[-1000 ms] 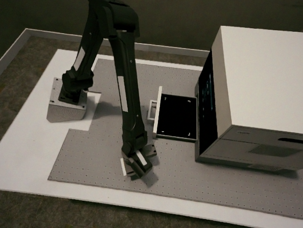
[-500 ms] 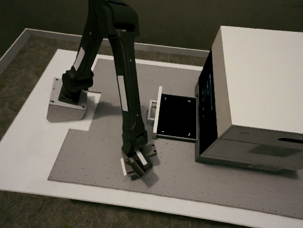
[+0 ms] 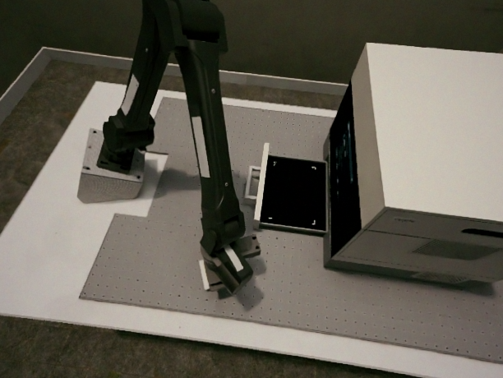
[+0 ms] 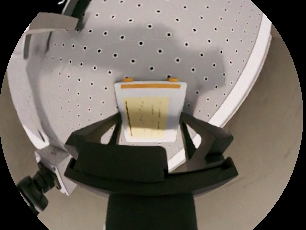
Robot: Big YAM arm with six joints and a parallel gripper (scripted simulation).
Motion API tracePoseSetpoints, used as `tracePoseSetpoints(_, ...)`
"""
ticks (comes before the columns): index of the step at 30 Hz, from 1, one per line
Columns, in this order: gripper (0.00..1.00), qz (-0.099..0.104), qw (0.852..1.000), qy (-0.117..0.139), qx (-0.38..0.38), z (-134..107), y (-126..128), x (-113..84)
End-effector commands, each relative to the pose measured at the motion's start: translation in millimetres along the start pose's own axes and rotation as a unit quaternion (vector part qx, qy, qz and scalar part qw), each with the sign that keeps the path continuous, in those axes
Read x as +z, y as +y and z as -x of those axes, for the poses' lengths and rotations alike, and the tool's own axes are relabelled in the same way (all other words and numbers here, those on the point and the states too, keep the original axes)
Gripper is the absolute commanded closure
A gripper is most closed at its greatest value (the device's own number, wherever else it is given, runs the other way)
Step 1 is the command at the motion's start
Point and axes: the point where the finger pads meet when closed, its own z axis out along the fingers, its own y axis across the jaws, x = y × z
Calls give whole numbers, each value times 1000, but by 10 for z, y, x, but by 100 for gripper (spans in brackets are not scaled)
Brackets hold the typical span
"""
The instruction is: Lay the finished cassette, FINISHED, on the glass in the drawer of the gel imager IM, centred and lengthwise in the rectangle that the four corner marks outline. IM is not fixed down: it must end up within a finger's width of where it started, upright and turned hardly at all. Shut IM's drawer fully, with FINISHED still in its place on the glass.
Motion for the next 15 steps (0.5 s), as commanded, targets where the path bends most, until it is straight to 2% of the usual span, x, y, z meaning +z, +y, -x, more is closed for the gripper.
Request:
tracePoseSetpoints(1,22,-23,1000,-8,-9,92,-210,-244)
tracePoseSetpoints(5,22,-23,1000,-8,-9,92,-210,-272)
tracePoseSetpoints(6,22,-15,1000,-5,-5,48,-194,-215)
tracePoseSetpoints(8,22,-23,1000,-8,-9,92,-210,-314)
tracePoseSetpoints(15,22,-24,1000,-8,-9,94,-209,-412)
